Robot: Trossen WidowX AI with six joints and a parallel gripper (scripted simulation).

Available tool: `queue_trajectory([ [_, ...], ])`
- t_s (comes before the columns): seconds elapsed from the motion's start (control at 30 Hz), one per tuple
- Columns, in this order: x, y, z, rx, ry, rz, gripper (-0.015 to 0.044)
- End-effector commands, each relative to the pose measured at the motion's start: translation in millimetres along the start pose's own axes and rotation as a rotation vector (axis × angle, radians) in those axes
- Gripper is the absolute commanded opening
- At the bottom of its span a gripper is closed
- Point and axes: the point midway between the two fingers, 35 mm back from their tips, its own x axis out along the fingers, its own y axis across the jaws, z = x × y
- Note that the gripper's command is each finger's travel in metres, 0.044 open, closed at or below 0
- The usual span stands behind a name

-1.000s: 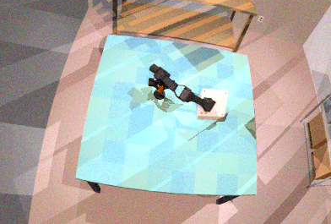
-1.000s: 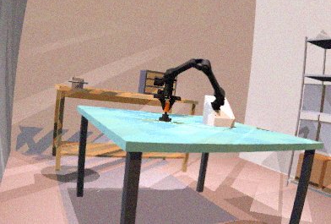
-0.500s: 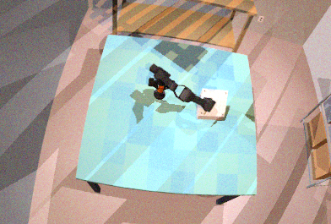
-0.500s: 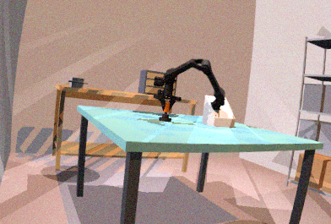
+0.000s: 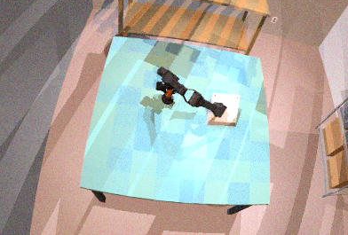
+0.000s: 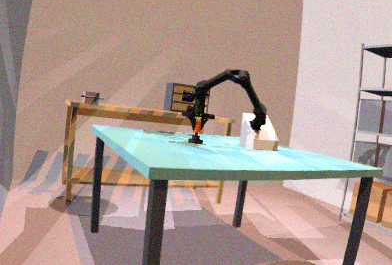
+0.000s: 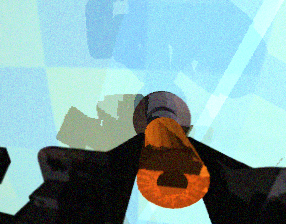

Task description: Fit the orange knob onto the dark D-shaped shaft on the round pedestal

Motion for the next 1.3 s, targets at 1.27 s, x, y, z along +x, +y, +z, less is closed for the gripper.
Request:
queue_trajectory([
  [1.27,-1.5,1.2,0.4,0.366,-0.001,0.002,0.0],
])
